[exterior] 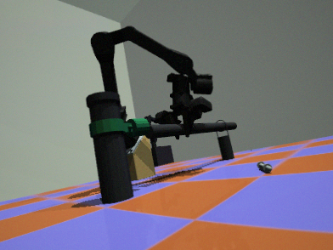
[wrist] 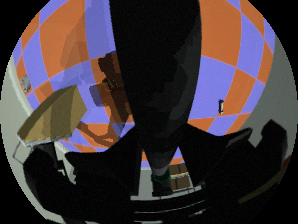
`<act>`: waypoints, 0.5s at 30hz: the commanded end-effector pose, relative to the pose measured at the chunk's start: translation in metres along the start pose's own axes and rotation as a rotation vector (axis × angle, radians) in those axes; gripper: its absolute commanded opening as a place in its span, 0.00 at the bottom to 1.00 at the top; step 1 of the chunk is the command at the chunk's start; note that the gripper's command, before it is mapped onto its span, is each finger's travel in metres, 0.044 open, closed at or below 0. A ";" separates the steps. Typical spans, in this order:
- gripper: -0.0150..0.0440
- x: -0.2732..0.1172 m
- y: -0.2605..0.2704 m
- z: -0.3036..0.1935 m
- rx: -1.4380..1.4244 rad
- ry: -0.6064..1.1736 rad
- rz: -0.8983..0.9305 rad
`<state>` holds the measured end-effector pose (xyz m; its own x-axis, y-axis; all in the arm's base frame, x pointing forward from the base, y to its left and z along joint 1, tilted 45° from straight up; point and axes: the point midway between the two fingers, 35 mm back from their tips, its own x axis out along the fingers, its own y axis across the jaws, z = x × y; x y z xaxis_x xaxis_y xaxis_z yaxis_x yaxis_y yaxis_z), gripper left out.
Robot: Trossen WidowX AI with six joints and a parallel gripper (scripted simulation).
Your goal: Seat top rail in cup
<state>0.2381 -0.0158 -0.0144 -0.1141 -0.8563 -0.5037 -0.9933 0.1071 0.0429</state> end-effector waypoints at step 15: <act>0.25 -0.003 -0.001 -0.002 0.000 0.009 -0.002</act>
<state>0.2384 -0.0146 -0.0123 -0.1142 -0.8610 -0.4956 -0.9933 0.1080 0.0411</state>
